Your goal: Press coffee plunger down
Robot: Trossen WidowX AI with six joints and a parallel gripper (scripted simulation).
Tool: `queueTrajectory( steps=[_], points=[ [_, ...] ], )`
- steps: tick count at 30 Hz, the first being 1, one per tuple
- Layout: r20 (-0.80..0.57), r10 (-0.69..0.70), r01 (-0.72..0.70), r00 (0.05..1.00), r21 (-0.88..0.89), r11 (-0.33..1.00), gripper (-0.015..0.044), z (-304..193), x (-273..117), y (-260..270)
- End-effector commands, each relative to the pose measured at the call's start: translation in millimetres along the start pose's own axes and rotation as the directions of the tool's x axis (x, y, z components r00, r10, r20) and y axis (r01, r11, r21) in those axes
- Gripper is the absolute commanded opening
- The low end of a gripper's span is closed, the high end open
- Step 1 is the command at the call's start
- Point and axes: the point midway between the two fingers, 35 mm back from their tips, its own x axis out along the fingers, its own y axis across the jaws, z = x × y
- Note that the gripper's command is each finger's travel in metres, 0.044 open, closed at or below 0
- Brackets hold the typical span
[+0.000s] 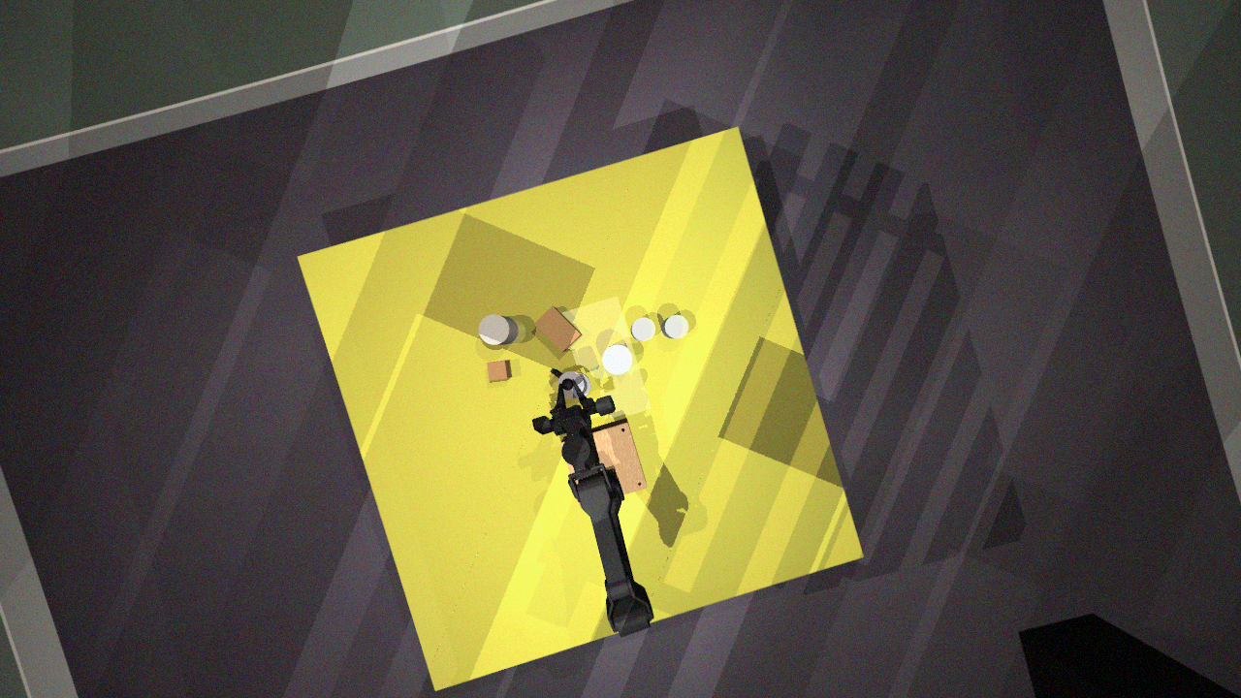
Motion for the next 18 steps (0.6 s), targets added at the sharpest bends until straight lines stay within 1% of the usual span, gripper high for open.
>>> queueTrajectory(
  steps=[1,18],
  points=[
    [-0.069,0.002,-0.002,0.998,-0.007,1.0,0.0115,-23.3,7.7,0.0],
    [-0.068,0.001,-0.002,0.998,-0.007,1.0,0.0115,-16.4,16.4,-0.4]
  ],
)
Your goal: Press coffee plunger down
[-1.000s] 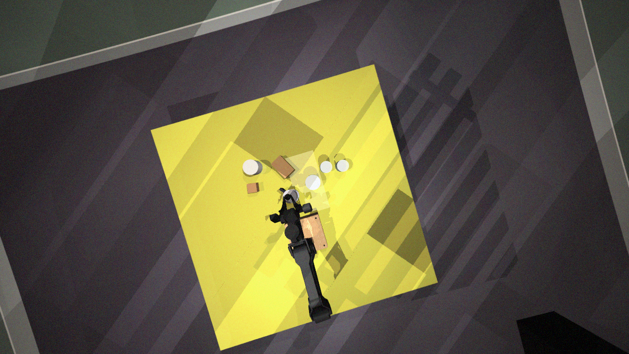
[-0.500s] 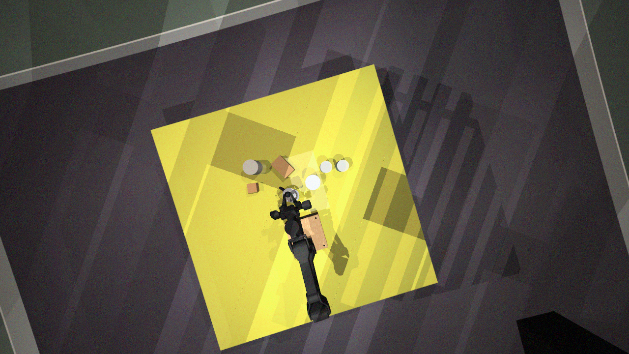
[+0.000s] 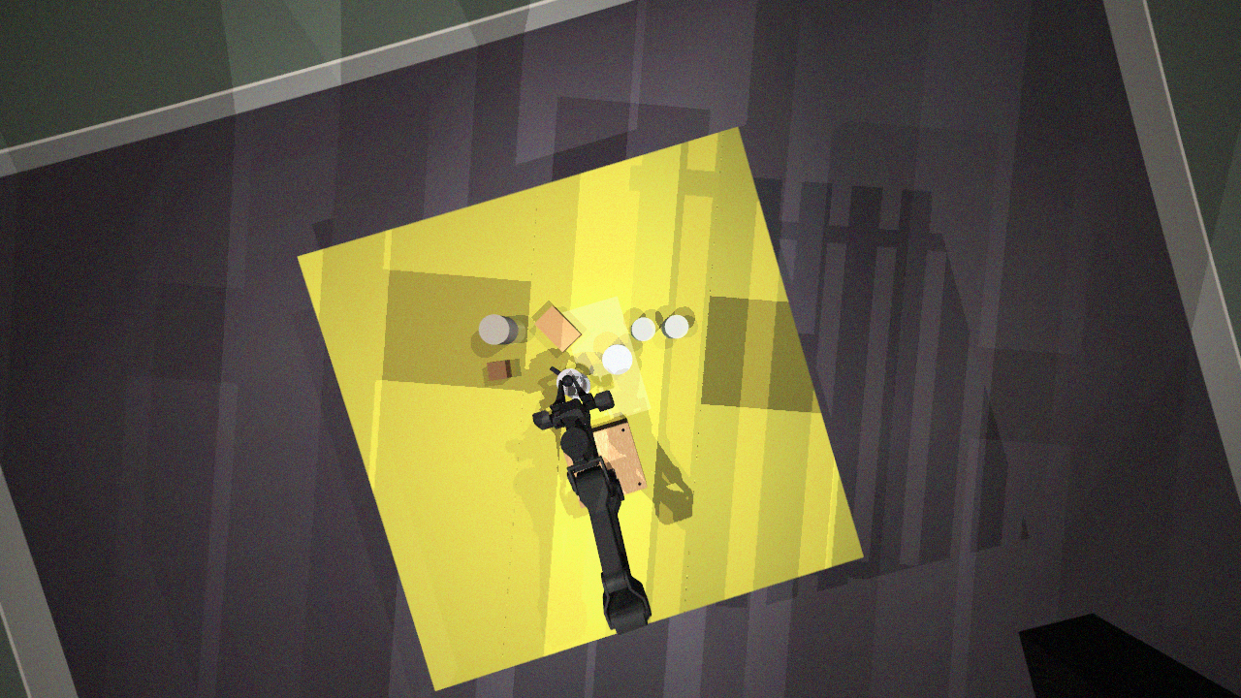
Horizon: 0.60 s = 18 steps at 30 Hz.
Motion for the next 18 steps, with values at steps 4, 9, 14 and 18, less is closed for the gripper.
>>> queueTrajectory(
  steps=[4,9,14,18],
  points=[
    [-0.03,0.001,-0.001,1.0,-0.008,1.0,0.0115,-7.4,4.3,0.0],
    [-0.03,0.001,-0.001,1.0,-0.008,1.0,0.0115,-6.5,5.1,0.0],
    [-0.03,0.001,-0.001,1.0,-0.008,1.0,0.0115,-5.4,5.4,0.0],
    [-0.03,0.0,-0.001,1.0,-0.008,1.0,0.0115,-5.3,6.5,-0.1]
  ],
)
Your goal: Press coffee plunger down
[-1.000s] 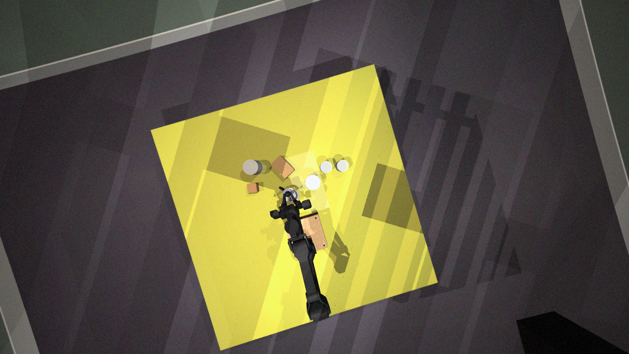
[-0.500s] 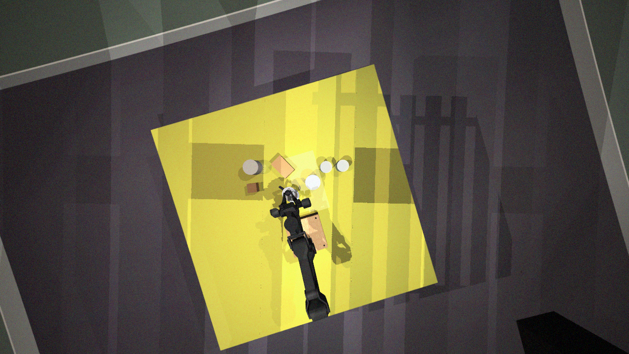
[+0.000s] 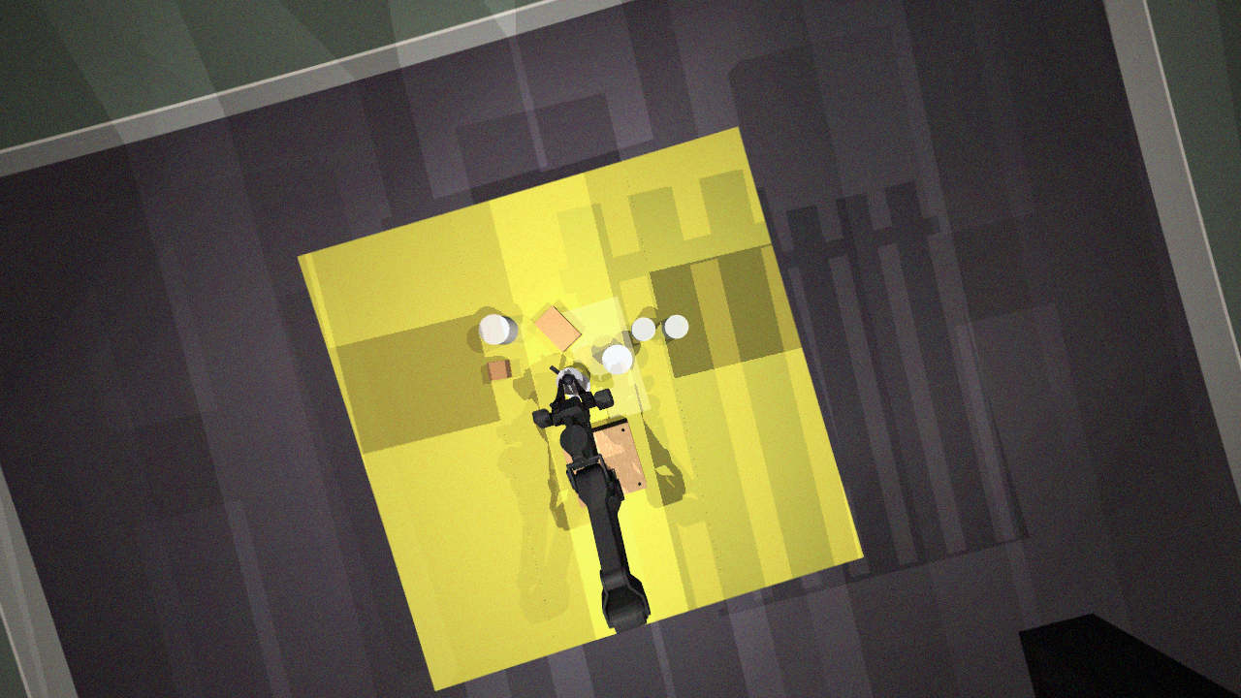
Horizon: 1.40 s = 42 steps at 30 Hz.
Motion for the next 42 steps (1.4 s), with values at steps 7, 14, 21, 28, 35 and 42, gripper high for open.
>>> queueTrajectory(
  steps=[7,14,21,28,35,42],
  points=[
    [-0.015,0.0,0.0,1.0,-0.007,1.0,0.0115,-3,3,0],
    [0.0,0.0,0.0,1.0,0.0,1.0,0.0115,1,1,0],
    [0.0,0.0,0.0,1.0,0.0,1.0,0.022,1,1,0],
    [0.0,0.0,0.0,1.0,0.0,1.0,0.0404,1,1,0],
    [-0.003,0.0,0.0,1.0,-0.001,1.0,0.044,10,-7,0],
    [-0.018,-0.003,0.003,1.0,-0.005,1.0,0.044,48,-74,1]
  ],
)
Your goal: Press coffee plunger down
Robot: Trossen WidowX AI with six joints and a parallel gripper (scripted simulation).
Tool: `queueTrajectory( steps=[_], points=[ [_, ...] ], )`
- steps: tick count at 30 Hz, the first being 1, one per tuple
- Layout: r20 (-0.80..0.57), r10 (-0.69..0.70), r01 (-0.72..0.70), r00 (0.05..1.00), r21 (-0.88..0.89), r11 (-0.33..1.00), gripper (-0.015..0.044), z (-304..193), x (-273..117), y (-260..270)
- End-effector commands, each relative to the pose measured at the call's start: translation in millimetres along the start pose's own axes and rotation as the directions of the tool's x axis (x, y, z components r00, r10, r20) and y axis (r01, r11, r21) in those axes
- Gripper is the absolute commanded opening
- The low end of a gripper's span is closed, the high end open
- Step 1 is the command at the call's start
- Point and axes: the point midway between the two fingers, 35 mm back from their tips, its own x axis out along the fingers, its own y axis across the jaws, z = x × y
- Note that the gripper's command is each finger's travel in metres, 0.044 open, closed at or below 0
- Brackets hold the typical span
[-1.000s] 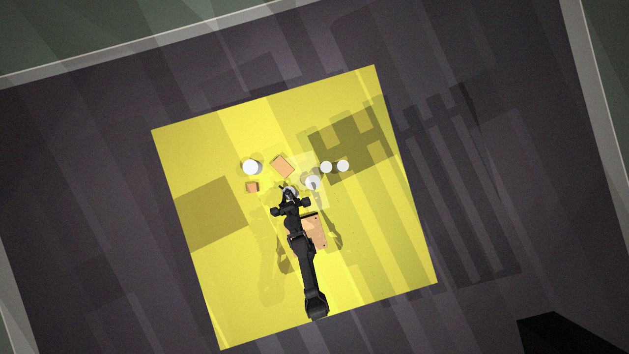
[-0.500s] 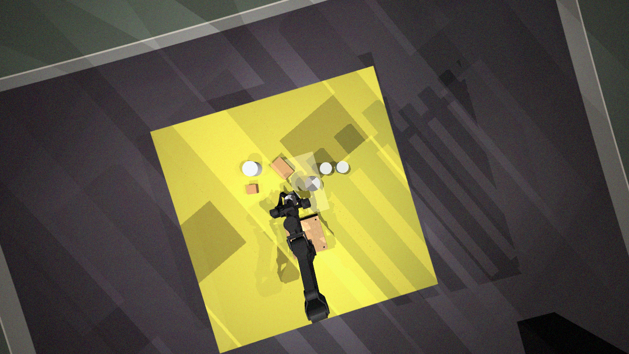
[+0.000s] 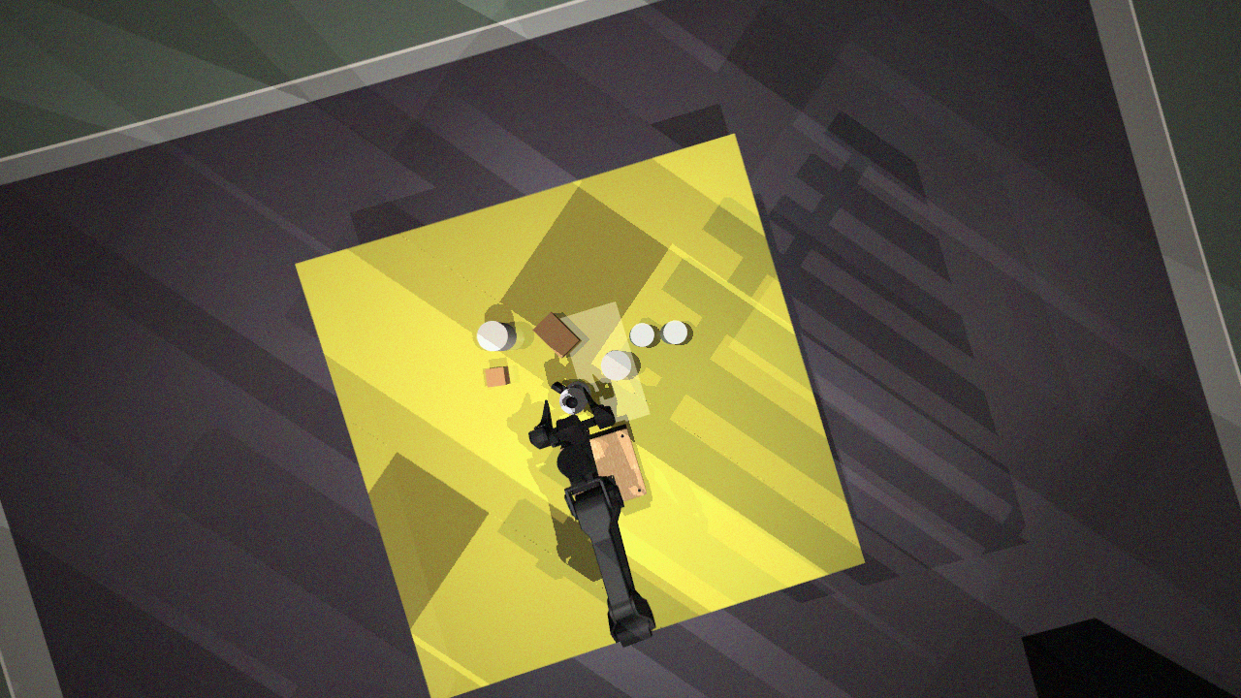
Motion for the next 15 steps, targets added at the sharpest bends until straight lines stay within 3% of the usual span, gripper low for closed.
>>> queueTrajectory(
  steps=[1,15],
  points=[
    [0.006,-0.006,0.006,1.0,0.003,1.0,0.044,14.3,-34.5,-0.7],
    [0.006,-0.006,0.006,1.0,0.003,1.0,0.044,12.8,-33.4,-0.7]
  ],
)
